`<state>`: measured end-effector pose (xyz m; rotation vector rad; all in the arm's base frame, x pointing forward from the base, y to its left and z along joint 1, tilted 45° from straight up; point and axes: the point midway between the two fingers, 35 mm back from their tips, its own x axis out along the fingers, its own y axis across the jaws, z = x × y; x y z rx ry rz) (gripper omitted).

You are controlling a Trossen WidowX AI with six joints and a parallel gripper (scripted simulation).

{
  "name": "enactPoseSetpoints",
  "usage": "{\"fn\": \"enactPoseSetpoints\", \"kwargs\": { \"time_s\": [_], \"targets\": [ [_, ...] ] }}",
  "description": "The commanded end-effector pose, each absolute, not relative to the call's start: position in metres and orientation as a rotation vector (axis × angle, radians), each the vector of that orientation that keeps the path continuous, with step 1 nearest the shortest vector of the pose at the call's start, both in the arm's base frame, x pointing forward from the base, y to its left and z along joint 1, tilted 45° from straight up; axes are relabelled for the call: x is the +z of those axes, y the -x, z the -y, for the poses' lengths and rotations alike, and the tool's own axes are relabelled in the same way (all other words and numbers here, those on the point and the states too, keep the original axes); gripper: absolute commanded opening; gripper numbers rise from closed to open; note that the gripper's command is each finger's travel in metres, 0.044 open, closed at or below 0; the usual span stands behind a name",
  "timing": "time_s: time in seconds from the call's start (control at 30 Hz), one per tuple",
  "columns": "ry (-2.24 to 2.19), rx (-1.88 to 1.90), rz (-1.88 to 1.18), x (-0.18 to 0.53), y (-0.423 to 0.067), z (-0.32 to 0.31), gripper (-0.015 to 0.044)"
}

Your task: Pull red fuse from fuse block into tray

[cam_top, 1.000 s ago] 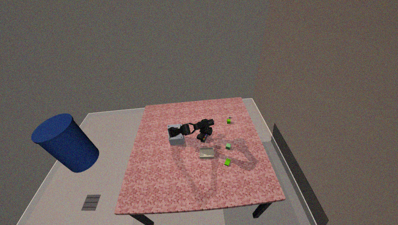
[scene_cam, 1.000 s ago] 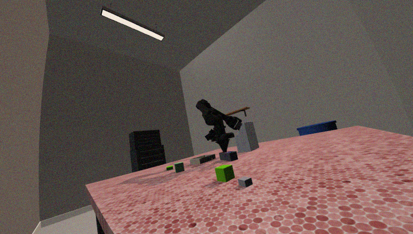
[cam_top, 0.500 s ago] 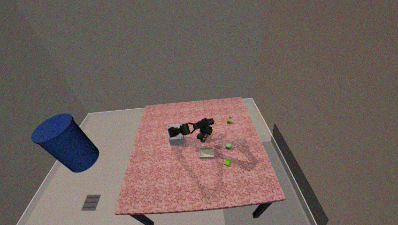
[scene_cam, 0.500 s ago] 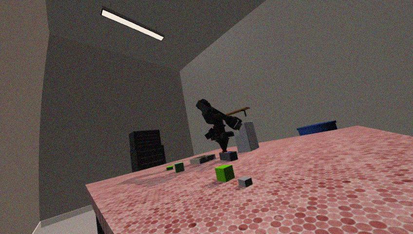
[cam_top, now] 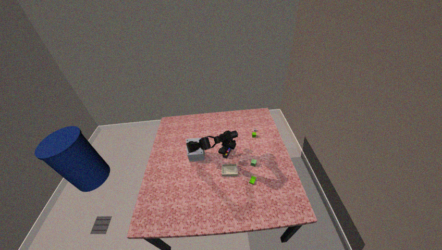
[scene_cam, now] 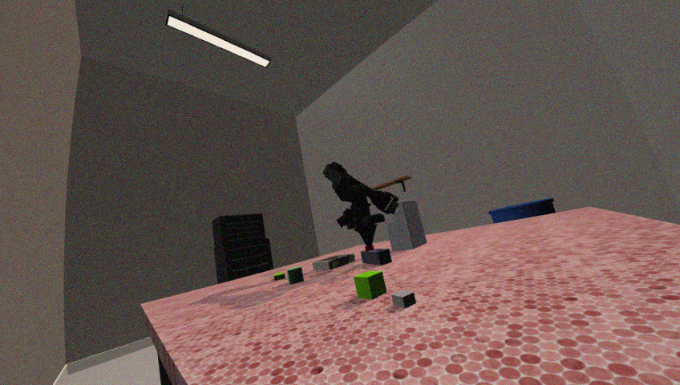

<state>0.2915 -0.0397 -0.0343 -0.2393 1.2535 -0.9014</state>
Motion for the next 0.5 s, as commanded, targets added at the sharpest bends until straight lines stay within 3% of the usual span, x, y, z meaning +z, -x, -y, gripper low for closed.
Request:
{"fn": "enactPoseSetpoints", "kwargs": {
  "time_s": [0.0, 0.47],
  "targets": [
    [0.231, -0.903, -1.253, -0.0328, -0.2915, 0.0377, 0.0],
    [0.233, -0.902, -1.253, -0.0278, -0.2913, 0.0328, 0.0]
  ]
}}
